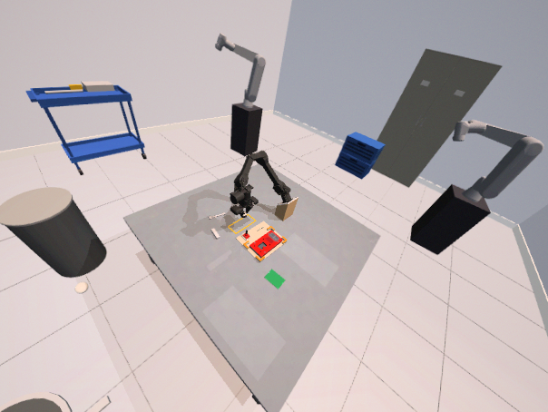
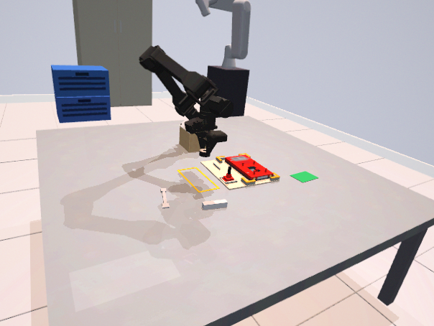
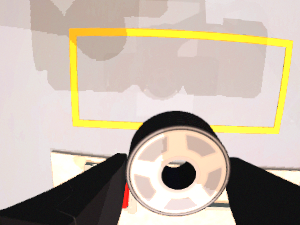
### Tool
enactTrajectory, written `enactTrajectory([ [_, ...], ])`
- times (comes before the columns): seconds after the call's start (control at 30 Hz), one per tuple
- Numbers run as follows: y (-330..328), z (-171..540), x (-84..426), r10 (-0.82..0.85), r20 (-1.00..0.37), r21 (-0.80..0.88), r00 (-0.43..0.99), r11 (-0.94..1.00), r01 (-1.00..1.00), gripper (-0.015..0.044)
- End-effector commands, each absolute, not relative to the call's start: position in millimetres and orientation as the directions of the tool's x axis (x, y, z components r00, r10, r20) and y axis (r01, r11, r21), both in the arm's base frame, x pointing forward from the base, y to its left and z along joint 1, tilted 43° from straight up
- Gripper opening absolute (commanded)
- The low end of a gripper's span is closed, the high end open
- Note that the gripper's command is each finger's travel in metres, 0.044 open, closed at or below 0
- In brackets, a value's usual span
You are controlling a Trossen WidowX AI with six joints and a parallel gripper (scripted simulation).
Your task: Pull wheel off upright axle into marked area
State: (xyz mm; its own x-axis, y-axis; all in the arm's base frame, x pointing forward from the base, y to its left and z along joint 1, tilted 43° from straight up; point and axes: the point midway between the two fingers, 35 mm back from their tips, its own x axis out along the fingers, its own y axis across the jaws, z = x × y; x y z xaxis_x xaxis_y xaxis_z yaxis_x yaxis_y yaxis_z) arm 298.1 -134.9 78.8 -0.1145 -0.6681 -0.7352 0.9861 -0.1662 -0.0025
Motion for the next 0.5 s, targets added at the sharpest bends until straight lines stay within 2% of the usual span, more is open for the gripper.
enactTrajectory([
  [0.0,-141,86,289,-0.674,-0.730,-0.003,-0.114,-0.164,0.987,0.0000],
  [0.47,-158,76,281,-0.675,-0.729,-0.001,-0.114,-0.165,0.986,0.0000],
])
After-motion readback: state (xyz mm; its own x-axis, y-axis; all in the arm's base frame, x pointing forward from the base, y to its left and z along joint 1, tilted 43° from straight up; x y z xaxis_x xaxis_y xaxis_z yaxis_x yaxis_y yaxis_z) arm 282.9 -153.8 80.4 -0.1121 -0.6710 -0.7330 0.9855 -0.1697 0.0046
